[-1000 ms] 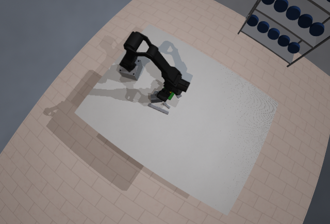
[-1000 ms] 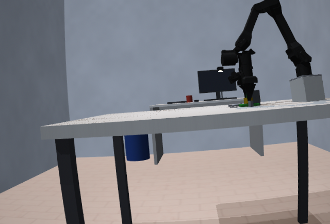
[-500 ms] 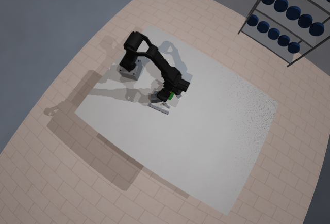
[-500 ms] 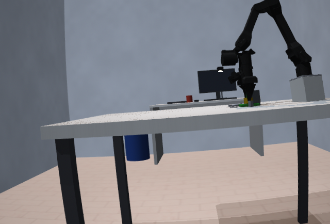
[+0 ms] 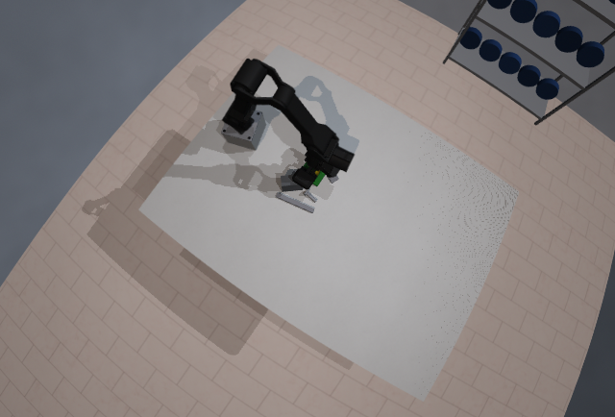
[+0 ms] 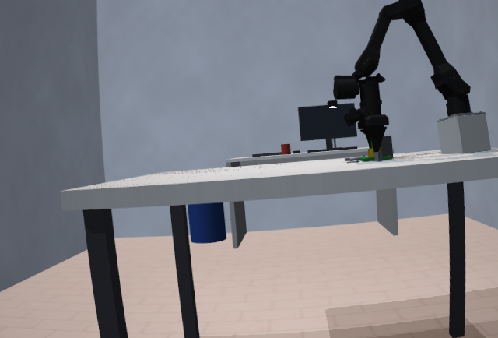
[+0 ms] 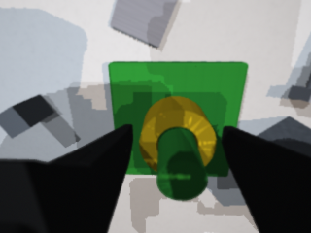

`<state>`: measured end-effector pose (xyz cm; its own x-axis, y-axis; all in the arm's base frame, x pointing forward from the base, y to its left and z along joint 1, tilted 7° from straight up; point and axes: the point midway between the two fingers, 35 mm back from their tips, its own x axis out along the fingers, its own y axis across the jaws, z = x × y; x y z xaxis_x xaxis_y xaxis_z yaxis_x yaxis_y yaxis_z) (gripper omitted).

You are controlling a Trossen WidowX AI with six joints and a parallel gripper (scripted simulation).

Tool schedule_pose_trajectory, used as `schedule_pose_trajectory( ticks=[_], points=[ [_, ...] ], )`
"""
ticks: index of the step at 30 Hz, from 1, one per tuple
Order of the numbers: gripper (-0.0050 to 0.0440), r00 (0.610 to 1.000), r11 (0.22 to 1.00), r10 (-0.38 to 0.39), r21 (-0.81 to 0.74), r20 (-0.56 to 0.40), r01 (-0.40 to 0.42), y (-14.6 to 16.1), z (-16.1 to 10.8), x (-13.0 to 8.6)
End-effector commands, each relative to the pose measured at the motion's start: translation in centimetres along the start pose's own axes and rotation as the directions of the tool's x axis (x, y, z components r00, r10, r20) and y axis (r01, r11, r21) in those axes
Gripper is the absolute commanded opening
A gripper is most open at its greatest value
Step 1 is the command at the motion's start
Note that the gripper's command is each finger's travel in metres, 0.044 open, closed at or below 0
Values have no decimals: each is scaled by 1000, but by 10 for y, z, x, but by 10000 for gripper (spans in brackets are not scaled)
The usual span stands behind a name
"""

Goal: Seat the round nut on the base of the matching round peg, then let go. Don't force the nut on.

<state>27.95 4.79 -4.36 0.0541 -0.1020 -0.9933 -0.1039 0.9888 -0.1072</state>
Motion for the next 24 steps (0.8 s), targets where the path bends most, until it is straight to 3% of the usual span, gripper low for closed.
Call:
schedule_pose_trajectory(
  ticks=[1,7,10,12,14,17,24],
  points=[
    [260,1000,1000,2,2,18,-2,0,4,-4],
    [260,1000,1000,2,2,18,-2,0,5,-6],
    [260,1000,1000,1,0,16,-1,1,9,-37],
    [260,1000,1000,1,0,16,-1,1,9,-37],
    [260,999,1000,3,2,39,-3,2,15,-76],
    [260,1000,1000,0,-1,22,0,2,9,-102],
    [260,1000,1000,-3,-3,10,3,2,9,-112]
  ],
)
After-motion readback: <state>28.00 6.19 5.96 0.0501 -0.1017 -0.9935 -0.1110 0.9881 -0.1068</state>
